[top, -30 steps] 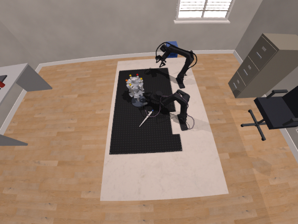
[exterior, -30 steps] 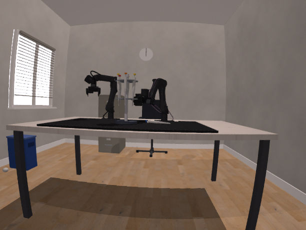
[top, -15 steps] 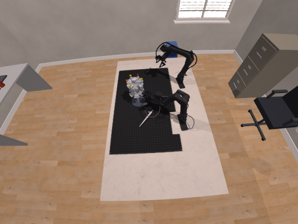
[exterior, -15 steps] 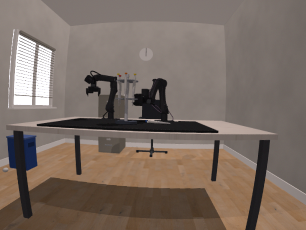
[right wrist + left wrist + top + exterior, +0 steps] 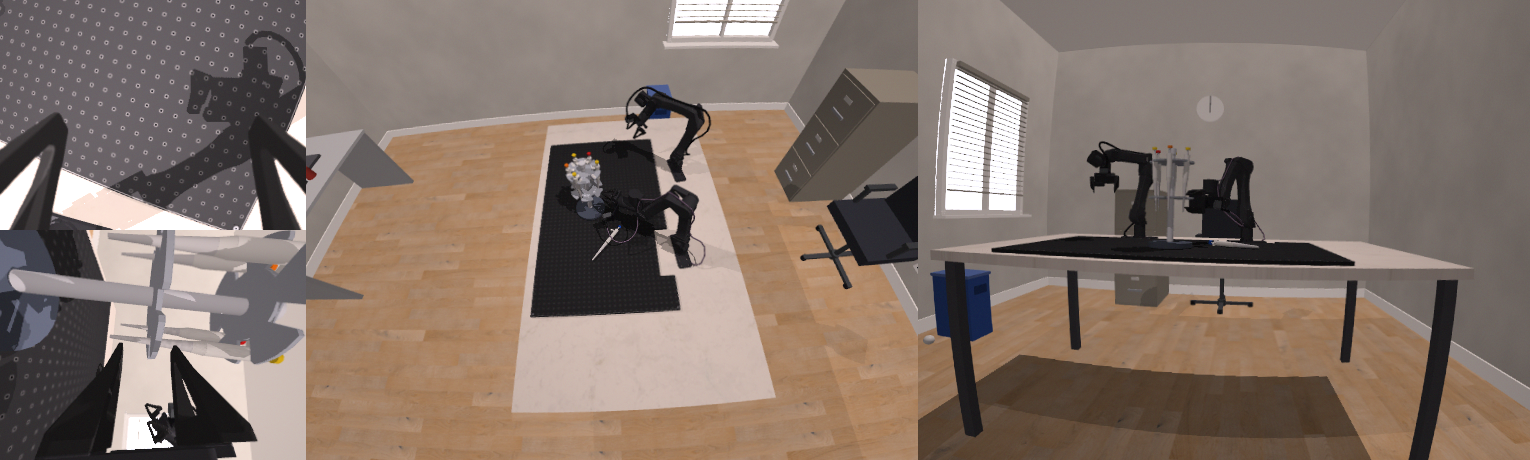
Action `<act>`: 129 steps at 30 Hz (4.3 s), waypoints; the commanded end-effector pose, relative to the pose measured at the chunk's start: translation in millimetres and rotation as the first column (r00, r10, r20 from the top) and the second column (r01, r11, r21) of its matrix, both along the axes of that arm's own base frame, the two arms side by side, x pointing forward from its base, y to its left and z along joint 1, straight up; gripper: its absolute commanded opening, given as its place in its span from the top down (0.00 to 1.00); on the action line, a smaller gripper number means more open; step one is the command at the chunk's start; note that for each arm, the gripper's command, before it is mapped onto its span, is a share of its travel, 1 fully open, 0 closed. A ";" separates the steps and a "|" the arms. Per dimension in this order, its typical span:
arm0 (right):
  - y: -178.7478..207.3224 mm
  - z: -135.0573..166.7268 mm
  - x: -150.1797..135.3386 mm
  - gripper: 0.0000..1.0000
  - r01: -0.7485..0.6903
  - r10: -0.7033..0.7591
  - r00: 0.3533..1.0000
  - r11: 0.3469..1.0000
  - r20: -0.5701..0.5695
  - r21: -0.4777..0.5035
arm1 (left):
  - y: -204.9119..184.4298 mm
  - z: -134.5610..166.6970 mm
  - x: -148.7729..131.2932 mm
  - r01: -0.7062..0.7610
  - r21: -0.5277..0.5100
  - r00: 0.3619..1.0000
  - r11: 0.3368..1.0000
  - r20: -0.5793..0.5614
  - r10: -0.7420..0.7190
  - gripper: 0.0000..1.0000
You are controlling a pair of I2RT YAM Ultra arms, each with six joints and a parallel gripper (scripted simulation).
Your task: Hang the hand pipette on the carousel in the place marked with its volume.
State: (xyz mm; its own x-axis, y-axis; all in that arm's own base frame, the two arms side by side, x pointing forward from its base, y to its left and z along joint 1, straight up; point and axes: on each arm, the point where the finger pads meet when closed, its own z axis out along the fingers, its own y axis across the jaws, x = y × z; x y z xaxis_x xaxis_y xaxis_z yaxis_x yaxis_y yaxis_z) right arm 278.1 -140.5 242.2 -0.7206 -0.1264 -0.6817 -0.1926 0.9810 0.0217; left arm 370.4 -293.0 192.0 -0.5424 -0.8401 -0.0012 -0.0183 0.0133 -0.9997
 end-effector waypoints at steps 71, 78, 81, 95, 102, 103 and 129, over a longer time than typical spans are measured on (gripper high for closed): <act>-3.7 10.8 4.0 0.00 -0.004 0.005 0.999 1.000 0.047 -0.022 | 326.0 55.5 -57.7 0.107 0.946 0.950 0.305 -0.006 -0.313 0.00; -3.7 10.8 4.0 0.00 -0.004 0.005 0.999 1.000 0.047 -0.022 | 360.2 60.7 -58.6 0.117 0.989 0.928 0.090 -0.076 -0.365 0.00; -3.7 10.8 4.0 0.00 -0.004 0.005 0.999 1.000 0.047 -0.022 | 361.7 61.0 -58.6 0.148 0.989 0.904 -0.005 -0.137 -0.406 0.00; -3.7 10.8 4.0 0.00 -0.004 0.005 0.999 1.000 0.047 -0.022 | 342.1 51.8 -38.4 0.324 0.946 0.855 -0.020 -0.302 -0.421 0.46; -3.7 10.8 4.0 0.00 -0.004 0.005 0.999 1.000 0.047 -0.022 | 302.5 29.4 -13.7 0.535 0.845 0.768 -0.018 -0.495 -0.407 0.46; -3.7 10.8 4.0 0.00 -0.004 0.005 0.999 1.000 0.047 -0.022 | 296.3 25.8 -11.8 0.563 0.826 0.750 -0.030 -0.526 -0.402 0.46; -3.7 10.8 4.0 0.00 -0.004 0.005 0.999 1.000 0.047 -0.022 | 169.0 -33.2 -4.3 0.779 0.575 0.541 -0.252 -0.818 -0.193 0.46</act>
